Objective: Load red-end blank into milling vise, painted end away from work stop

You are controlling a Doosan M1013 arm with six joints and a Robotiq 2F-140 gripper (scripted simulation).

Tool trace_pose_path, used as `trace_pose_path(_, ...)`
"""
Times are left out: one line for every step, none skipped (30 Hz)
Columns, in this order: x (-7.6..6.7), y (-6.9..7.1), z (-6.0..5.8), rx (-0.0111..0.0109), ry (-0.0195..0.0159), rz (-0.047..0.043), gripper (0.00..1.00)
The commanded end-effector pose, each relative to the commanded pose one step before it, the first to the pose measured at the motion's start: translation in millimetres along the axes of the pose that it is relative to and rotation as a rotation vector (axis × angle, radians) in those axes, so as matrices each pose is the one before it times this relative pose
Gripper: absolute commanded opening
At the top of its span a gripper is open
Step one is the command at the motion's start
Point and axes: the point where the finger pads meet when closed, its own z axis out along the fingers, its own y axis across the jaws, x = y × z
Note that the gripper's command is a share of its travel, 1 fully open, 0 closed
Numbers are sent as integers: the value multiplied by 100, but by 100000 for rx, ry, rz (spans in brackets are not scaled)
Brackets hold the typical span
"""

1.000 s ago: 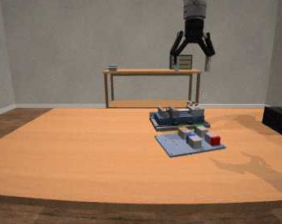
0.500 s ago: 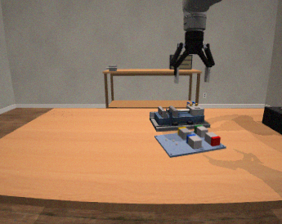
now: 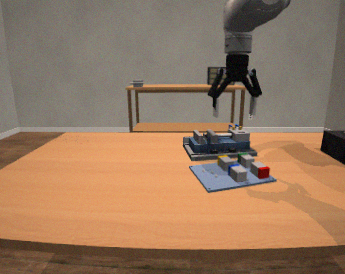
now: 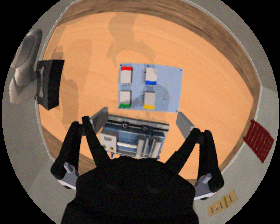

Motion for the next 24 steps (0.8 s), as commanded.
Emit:
trace_pose_path(15, 15, 592, -46, 11, -1, 100)
trace_pose_path(-3, -23, -223, 26, 1, -2, 100)
trace_pose_path(2, 2, 90, -2, 0, 0, 100)
trace_pose_path(2, 2, 90, -2, 0, 0, 100)
trace_pose_path(2, 2, 90, -2, 0, 0, 100)
trace_pose_path(2, 2, 90, -2, 0, 0, 100)
trace_pose_path(2, 2, 90, -2, 0, 0, 100)
trace_pose_path(2, 2, 90, -2, 0, 0, 100)
trace_pose_path(2, 2, 90, -2, 0, 0, 100)
trace_pose_path(2, 2, 90, -2, 0, 0, 100)
trace_pose_path(2, 2, 90, -2, 0, 0, 100)
trace_pose_path(2, 2, 90, -2, 0, 0, 100)
trace_pose_path(2, 2, 90, -2, 0, 0, 100)
trace_pose_path(2, 2, 90, -2, 0, 0, 100)
trace_pose_path(2, 2, 90, -2, 0, 0, 100)
trace_pose_path(2, 2, 90, -2, 0, 0, 100)
trace_pose_path(0, 0, 0, 0, 0, 0, 100)
trace_pose_path(0, 0, 0, 0, 0, 0, 100)
trace_pose_path(-3, -3, -115, 3, -1, 0, 100)
trace_pose_path(-1, 1, -53, 0, 0, 0, 100)
trace_pose_path(-1, 1, -53, 0, 0, 0, 100)
trace_pose_path(-1, 1, -53, 0, 0, 0, 100)
trace_pose_path(-1, 1, -53, 0, 0, 0, 100)
trace_pose_path(-1, 1, -53, 0, 0, 0, 100)
